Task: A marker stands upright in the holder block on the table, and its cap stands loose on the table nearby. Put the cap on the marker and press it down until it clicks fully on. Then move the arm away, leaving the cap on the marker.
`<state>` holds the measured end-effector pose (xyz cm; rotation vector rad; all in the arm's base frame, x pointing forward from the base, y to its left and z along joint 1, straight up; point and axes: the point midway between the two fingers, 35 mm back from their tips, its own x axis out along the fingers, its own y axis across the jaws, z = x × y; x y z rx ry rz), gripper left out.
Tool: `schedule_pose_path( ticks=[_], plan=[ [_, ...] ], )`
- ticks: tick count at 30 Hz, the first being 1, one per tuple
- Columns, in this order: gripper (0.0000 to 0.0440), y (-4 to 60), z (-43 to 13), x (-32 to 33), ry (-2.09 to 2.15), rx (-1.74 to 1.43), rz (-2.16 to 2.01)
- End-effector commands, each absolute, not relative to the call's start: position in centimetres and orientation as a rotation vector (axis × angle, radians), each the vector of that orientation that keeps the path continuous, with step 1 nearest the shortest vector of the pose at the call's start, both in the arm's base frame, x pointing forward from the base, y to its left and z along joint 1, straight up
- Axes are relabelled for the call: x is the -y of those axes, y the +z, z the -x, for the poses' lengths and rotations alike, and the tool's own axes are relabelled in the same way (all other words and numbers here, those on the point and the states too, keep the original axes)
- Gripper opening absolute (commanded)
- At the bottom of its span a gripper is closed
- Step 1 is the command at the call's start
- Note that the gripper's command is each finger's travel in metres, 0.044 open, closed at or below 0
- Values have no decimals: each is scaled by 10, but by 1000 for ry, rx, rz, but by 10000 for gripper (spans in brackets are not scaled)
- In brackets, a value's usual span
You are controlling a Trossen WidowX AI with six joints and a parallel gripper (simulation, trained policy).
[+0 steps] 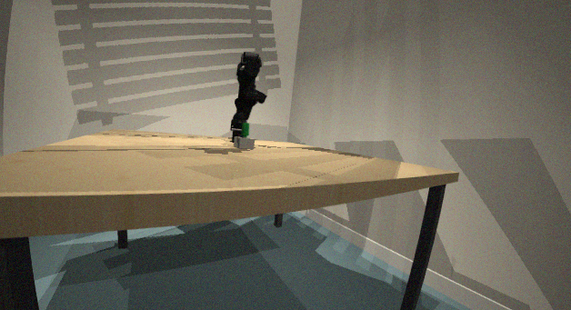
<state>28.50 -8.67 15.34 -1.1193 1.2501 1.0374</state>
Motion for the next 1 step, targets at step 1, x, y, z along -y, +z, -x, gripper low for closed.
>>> schedule_pose_path(
  ticks=[1],
  plan=[
    [392, 163, -284, 87, 1018, -1236, 1129]
  ],
)
